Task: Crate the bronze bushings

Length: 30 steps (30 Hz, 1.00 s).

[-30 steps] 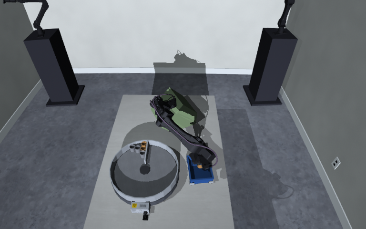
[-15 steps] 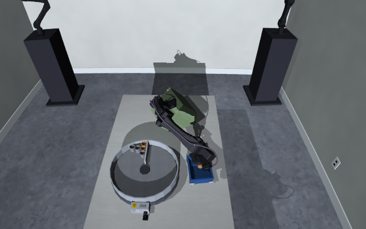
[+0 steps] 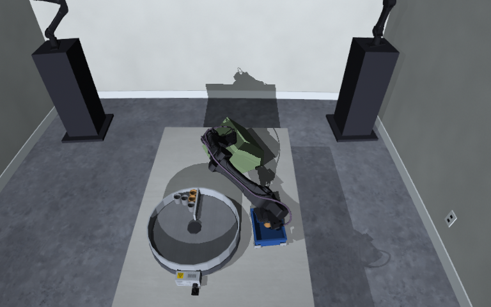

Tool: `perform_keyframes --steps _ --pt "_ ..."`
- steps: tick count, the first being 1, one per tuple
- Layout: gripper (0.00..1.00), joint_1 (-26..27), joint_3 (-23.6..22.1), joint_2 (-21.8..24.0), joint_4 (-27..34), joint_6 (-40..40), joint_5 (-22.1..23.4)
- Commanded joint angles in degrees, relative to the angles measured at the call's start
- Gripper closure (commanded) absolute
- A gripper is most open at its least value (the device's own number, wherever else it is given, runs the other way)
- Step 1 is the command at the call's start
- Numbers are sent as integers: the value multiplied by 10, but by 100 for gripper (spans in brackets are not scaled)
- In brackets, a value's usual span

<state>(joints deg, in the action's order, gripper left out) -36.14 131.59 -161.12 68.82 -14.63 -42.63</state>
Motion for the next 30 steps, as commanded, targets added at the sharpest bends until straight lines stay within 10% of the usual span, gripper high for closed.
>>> perform_keyframes --steps 1,30 --pt "100 -19 -9 14 -27 9 -5" --pt "100 -5 -31 6 -73 30 -4"
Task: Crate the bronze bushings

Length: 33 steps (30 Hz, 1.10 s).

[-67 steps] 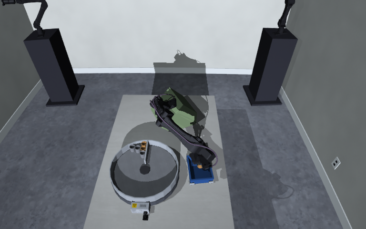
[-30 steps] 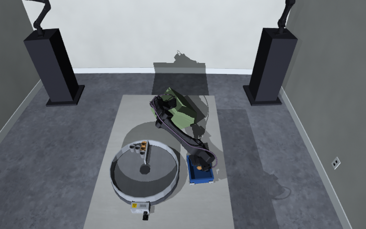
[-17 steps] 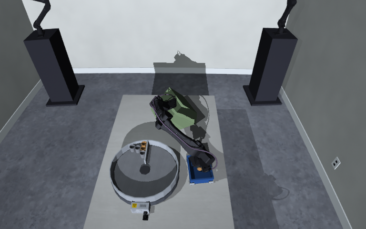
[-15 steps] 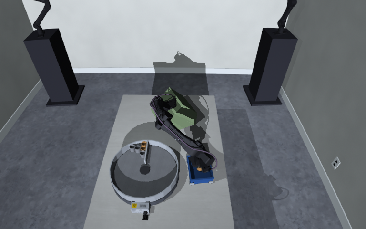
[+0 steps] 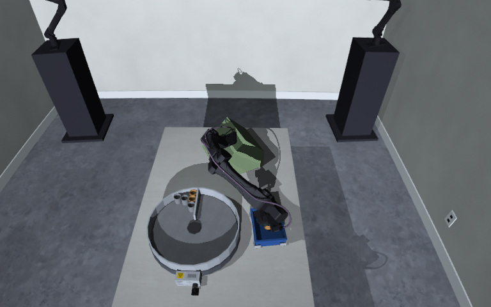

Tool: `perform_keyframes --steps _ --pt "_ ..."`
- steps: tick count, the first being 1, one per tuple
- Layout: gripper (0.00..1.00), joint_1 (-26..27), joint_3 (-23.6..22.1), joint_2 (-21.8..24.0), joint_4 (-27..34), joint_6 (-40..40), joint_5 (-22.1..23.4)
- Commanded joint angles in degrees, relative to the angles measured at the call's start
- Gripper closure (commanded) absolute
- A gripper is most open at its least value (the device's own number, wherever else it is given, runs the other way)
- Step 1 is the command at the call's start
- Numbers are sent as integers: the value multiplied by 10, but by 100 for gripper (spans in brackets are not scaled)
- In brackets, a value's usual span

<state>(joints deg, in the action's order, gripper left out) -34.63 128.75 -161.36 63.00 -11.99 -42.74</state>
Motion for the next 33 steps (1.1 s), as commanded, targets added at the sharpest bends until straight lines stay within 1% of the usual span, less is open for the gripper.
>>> perform_keyframes --steps 1,26,33 --pt "100 -20 -3 8 -15 3 -3" --pt "100 -20 -3 8 -15 3 -3" --pt "100 -15 -14 18 -22 10 -5"
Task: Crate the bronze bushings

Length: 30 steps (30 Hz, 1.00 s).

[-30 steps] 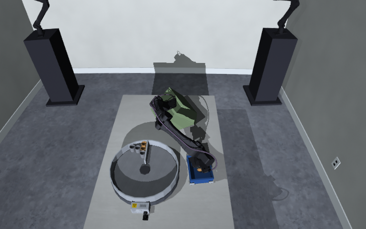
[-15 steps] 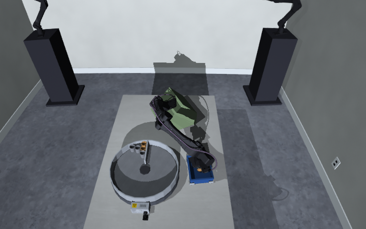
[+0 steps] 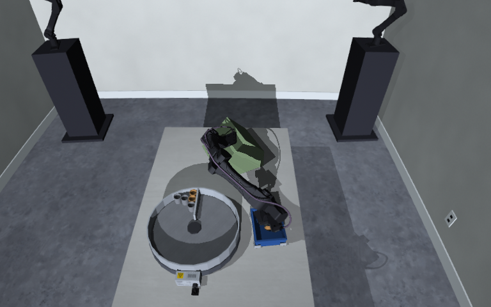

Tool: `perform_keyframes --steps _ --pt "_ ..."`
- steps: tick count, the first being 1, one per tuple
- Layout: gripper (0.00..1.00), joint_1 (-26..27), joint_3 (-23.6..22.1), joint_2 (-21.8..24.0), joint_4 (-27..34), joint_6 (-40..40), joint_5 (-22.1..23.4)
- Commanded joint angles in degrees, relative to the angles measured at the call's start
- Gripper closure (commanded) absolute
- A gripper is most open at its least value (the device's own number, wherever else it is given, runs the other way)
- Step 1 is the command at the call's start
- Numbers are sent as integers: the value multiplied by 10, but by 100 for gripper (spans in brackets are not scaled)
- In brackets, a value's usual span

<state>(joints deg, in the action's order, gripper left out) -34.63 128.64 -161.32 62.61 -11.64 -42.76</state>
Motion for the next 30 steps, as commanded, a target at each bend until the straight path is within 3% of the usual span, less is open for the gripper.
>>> perform_keyframes --steps 1,30 --pt "100 -15 -14 17 -19 7 -4" --pt "100 -15 2 22 -24 5 -3"
